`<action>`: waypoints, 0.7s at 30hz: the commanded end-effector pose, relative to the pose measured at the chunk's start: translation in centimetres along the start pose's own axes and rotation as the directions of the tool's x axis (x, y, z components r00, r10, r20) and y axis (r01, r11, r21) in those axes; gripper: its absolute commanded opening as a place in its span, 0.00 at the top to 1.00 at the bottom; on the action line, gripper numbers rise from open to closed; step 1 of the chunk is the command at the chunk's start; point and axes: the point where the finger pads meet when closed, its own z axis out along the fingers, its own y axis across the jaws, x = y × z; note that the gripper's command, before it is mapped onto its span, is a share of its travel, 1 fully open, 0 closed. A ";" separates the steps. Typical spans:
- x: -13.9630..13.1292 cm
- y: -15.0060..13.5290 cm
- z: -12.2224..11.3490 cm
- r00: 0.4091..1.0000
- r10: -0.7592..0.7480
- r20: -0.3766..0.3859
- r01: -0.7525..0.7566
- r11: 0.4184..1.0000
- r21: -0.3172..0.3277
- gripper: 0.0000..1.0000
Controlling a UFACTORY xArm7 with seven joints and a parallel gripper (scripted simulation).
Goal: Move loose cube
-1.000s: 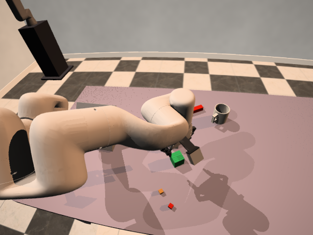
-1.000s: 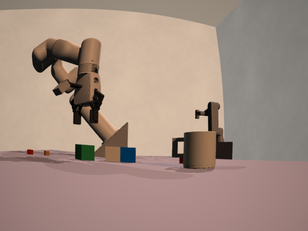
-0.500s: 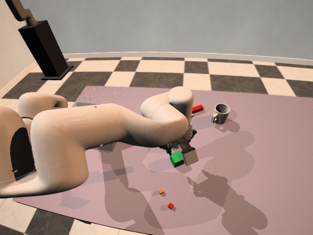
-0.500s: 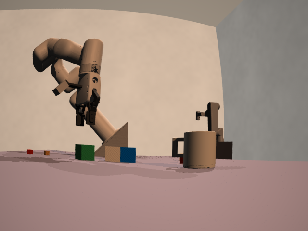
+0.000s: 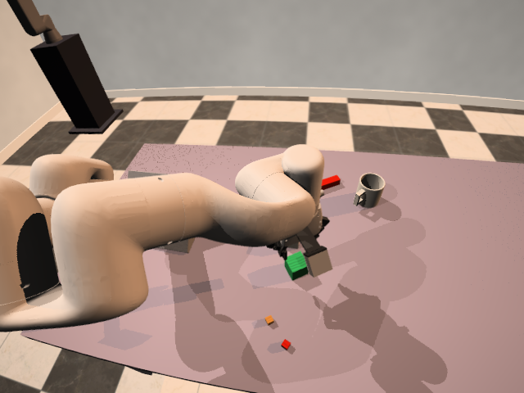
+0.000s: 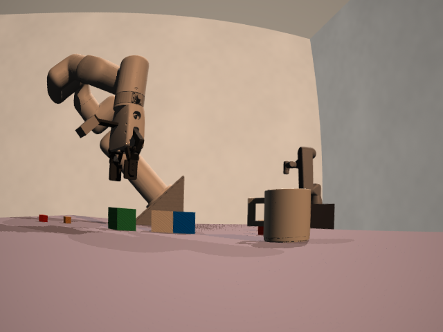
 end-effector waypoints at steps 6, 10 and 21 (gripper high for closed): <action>0.0 -0.1 -0.2 1.000 0.000 -0.001 0.000 1.000 0.005 0.20; 0.0 -0.1 -0.2 1.000 0.000 -0.001 0.000 1.000 0.005 0.20; 0.0 -0.1 0.2 1.000 0.000 -0.002 0.000 1.000 0.005 0.20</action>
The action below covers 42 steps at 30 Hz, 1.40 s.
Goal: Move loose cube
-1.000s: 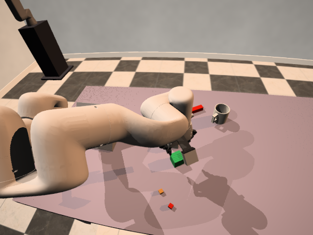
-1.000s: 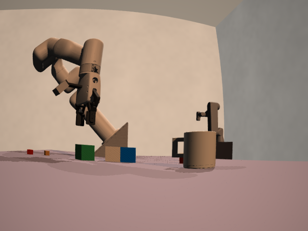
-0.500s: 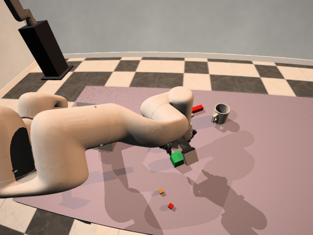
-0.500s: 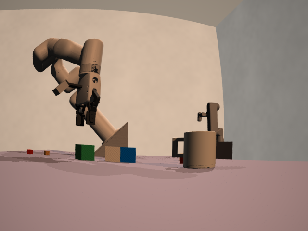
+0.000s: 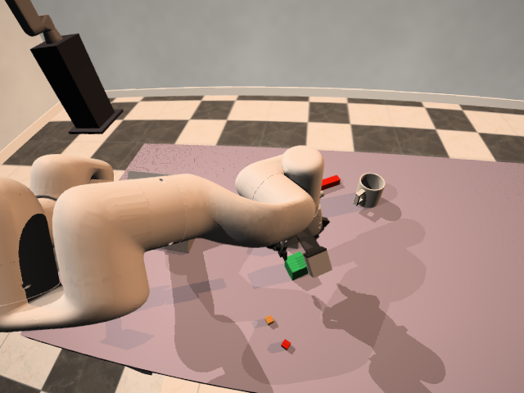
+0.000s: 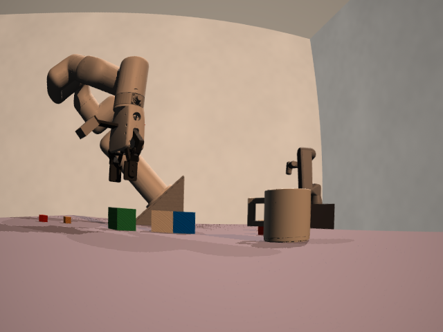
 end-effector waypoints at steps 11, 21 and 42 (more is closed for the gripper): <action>0.0 -0.1 1.2 1.000 0.000 -0.002 0.000 1.000 0.005 0.20; 0.0 -0.2 2.4 1.000 0.000 -0.002 0.000 1.000 0.005 0.20; -0.1 -0.2 4.3 1.000 0.000 -0.002 0.000 1.000 0.005 0.20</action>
